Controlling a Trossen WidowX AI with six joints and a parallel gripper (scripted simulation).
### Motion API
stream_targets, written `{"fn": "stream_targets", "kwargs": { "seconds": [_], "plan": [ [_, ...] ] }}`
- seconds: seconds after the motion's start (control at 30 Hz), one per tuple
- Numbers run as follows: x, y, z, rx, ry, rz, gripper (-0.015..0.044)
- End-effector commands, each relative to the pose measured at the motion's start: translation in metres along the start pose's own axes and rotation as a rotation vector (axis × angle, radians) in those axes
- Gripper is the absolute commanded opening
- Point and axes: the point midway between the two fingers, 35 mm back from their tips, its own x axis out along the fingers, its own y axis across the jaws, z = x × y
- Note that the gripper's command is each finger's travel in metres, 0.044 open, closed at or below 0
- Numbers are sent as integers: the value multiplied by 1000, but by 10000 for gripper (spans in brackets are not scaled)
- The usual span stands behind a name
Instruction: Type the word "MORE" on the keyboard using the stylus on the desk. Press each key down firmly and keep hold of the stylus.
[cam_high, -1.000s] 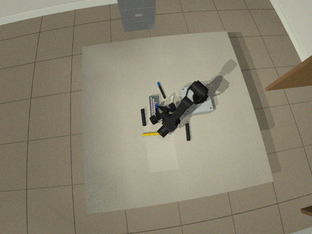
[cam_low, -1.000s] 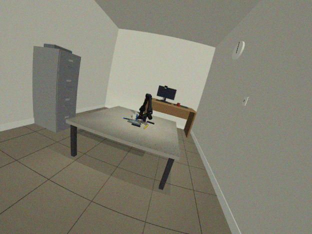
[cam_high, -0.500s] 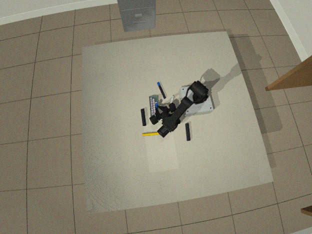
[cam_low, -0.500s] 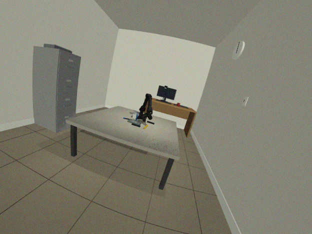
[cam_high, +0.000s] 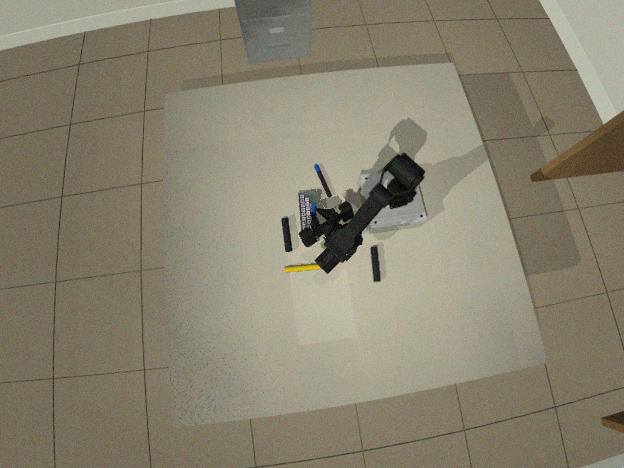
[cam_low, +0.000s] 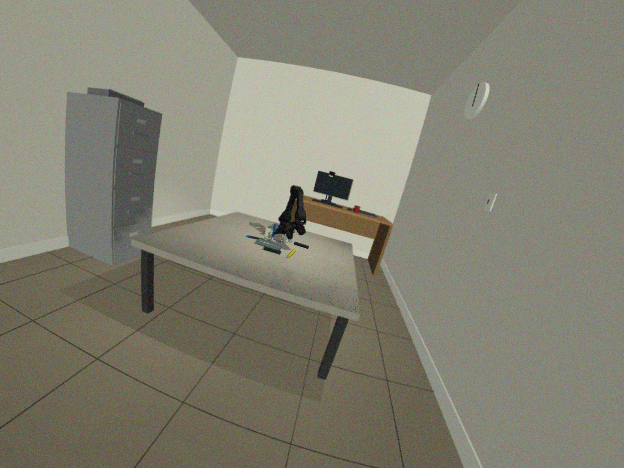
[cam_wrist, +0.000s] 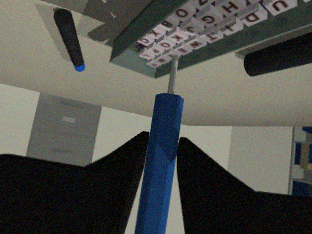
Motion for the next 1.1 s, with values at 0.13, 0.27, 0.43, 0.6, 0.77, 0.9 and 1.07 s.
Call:
{"fn": "stream_targets", "kwargs": {
  "seconds": [0.13,0.27,0.43,0.6,0.77,0.9,1.07],
  "plan": [
    [-3,-5,2,1,-1,-1,0],
    [-11,-15,5,2,-2,-2,0],
    [-23,-27,9,4,-2,-3,0],
    [-35,-39,14,5,-1,-3,0],
    [-41,-45,17,6,0,-3,0],
    [-39,-45,20,6,0,-3,0],
    [-31,-45,34,6,0,-3,0]
  ]
}}
